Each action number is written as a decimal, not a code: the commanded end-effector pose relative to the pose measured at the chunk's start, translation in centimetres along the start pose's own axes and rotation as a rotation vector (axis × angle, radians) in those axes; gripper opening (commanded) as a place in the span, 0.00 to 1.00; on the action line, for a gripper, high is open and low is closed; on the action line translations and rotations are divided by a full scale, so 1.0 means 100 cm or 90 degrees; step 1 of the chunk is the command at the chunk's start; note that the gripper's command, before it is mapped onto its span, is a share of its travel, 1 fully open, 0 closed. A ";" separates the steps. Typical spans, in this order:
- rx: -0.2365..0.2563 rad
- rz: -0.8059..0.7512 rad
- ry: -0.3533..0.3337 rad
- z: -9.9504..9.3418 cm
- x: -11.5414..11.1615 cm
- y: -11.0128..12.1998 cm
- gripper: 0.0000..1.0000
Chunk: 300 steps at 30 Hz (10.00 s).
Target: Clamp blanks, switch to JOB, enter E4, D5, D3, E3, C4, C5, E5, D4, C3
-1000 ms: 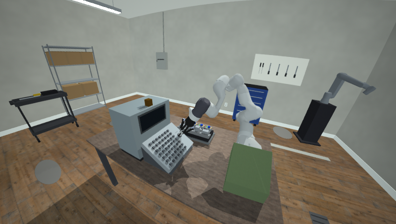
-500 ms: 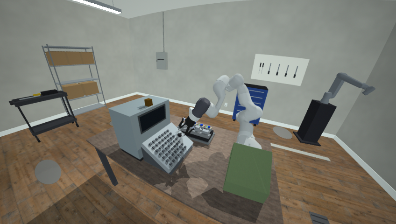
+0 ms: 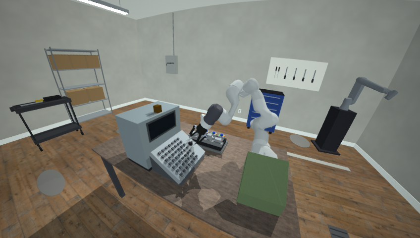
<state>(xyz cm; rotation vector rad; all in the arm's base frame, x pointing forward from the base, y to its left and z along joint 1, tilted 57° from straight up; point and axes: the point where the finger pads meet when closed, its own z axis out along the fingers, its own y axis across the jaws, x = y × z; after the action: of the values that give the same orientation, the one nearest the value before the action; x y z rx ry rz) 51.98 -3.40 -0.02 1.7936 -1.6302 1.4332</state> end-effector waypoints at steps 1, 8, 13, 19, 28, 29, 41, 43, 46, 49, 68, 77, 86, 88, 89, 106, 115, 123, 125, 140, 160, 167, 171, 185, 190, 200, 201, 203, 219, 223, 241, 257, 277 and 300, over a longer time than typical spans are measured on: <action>0.001 0.004 0.002 0.001 0.001 0.000 0.33; 0.001 0.004 0.002 0.001 0.001 0.000 0.33; 0.001 0.004 0.002 0.001 0.001 0.000 0.33; 0.001 0.004 0.002 -0.001 0.001 0.000 0.33; 0.001 0.004 0.002 -0.016 0.001 0.000 0.33; 0.001 0.004 0.002 -0.019 0.001 0.000 0.33; 0.001 0.004 0.002 -0.043 0.001 0.000 0.33; 0.001 0.004 0.002 -0.047 0.001 0.000 0.33; 0.001 0.004 0.002 -0.050 0.001 0.000 0.33; 0.001 0.004 0.002 -0.051 0.001 0.000 0.33; 0.001 0.004 0.002 -0.051 0.001 0.000 0.00; 0.001 0.004 0.002 -0.051 0.001 0.000 0.00; 0.001 0.004 0.002 -0.051 0.001 0.000 0.00; 0.001 0.004 0.002 -0.051 0.000 0.000 0.00; 0.001 0.003 0.002 -0.050 -0.002 0.001 0.00; 0.001 -0.035 0.002 -0.031 -0.123 0.045 0.00; 0.001 -0.035 0.002 -0.022 -0.123 0.045 0.00; 0.001 -0.035 0.002 -0.013 -0.123 0.045 0.00; 0.001 -0.035 0.002 -0.011 -0.123 0.045 0.00; 0.001 -0.035 0.002 -0.009 -0.123 0.045 0.00; 0.001 -0.035 0.002 -0.007 -0.123 0.045 0.00; 0.001 -0.035 0.002 -0.003 -0.123 0.045 0.00; 0.001 -0.035 0.002 -0.002 -0.123 0.045 0.00; 0.001 -0.035 0.002 0.004 -0.123 0.045 0.00; 0.001 -0.035 0.002 0.005 -0.123 0.045 0.00; 0.001 -0.035 0.002 0.005 -0.123 0.045 0.00; 0.001 -0.035 0.002 0.005 -0.123 0.045 0.00; 0.001 -0.035 0.002 0.005 -0.123 0.045 0.00; 0.001 -0.035 0.002 0.005 -0.123 0.045 0.00; 0.001 -0.035 0.002 0.004 -0.123 0.045 0.00; 0.001 -0.035 0.002 -0.020 -0.123 0.045 0.00; 0.001 -0.035 0.002 -0.031 -0.123 0.045 0.00; 0.001 -0.035 0.002 -0.031 -0.091 0.009 0.00; 0.001 -0.035 0.002 -0.010 -0.091 0.009 0.00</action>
<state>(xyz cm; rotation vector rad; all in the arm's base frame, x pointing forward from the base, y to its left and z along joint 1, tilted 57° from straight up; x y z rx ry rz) 51.98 2.15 -7.23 1.8133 -1.5714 1.4145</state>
